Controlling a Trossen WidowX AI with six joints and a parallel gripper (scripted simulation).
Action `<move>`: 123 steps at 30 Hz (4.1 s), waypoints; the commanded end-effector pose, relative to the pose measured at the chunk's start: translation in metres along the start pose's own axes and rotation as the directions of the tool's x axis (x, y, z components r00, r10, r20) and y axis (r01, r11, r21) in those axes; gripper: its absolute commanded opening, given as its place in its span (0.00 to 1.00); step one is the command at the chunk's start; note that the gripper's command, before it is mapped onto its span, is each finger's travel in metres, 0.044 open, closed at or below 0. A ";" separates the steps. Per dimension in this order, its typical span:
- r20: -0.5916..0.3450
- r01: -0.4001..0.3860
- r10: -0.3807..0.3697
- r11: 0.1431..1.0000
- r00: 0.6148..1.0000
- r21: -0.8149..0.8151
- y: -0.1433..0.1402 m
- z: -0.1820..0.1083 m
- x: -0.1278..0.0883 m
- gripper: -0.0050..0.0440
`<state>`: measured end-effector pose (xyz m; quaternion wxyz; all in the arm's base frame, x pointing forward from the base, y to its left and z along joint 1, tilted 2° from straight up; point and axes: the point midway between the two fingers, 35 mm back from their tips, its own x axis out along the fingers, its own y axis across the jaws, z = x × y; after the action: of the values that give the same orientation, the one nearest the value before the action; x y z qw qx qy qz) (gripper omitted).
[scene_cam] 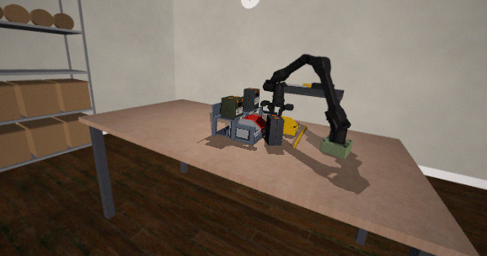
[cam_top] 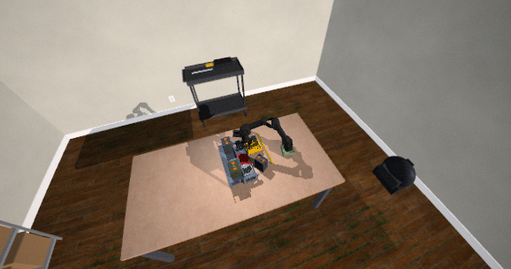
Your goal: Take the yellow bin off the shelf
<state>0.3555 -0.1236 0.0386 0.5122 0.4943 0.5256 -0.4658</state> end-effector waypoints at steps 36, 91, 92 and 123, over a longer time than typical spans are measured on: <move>0.013 -0.021 0.021 1.000 1.000 -0.004 0.003 0.001 -0.065 0.41; 0.012 -0.023 0.023 1.000 1.000 0.001 0.002 0.001 -0.075 0.41; 0.012 -0.022 0.022 1.000 1.000 -0.001 0.002 0.001 -0.074 0.41; 0.013 -0.021 0.021 1.000 1.000 -0.004 0.002 0.001 -0.071 0.41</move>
<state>0.3548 -0.1263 0.1017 0.5103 0.4946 0.5261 -0.4671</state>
